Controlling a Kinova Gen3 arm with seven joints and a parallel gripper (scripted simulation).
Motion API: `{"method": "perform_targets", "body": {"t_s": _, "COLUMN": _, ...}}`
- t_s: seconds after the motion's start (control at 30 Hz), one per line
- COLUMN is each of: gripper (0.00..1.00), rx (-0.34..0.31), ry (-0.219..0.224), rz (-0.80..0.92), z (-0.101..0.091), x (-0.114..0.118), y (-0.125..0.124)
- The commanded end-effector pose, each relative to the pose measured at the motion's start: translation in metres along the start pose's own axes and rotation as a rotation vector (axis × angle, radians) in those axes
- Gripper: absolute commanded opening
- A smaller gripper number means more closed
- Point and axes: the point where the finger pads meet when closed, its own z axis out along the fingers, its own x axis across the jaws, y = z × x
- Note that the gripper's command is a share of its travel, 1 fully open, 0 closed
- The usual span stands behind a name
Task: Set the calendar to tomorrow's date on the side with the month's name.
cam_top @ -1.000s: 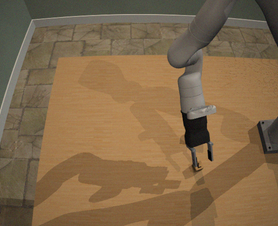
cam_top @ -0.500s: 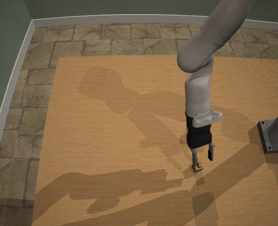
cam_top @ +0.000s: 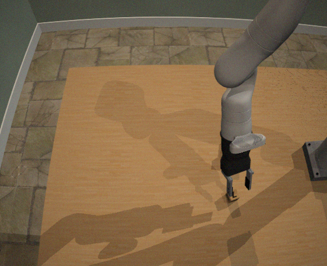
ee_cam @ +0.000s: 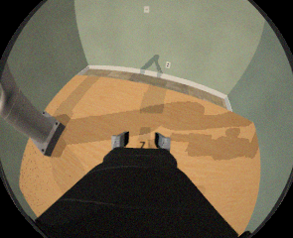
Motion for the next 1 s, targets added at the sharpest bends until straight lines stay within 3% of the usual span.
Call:
{"method": "perform_targets", "body": {"t_s": 0.0, "gripper": 1.0, "rx": -0.007, "ry": -0.001, "rz": -0.005, "z": -0.0002, "x": 0.0003, "y": -0.0016}}
{"method": "perform_targets", "body": {"t_s": 0.47, "gripper": 1.0, "rx": -0.16, "ry": -0.018, "rz": -0.001, "z": 0.002, "x": -0.0029, "y": -0.0018}}
{"method": "perform_targets", "body": {"t_s": 0.97, "gripper": 1.0, "rx": -0.249, "ry": 0.005, "rz": -0.005, "z": -0.0006, "x": 0.0012, "y": -0.0045}}
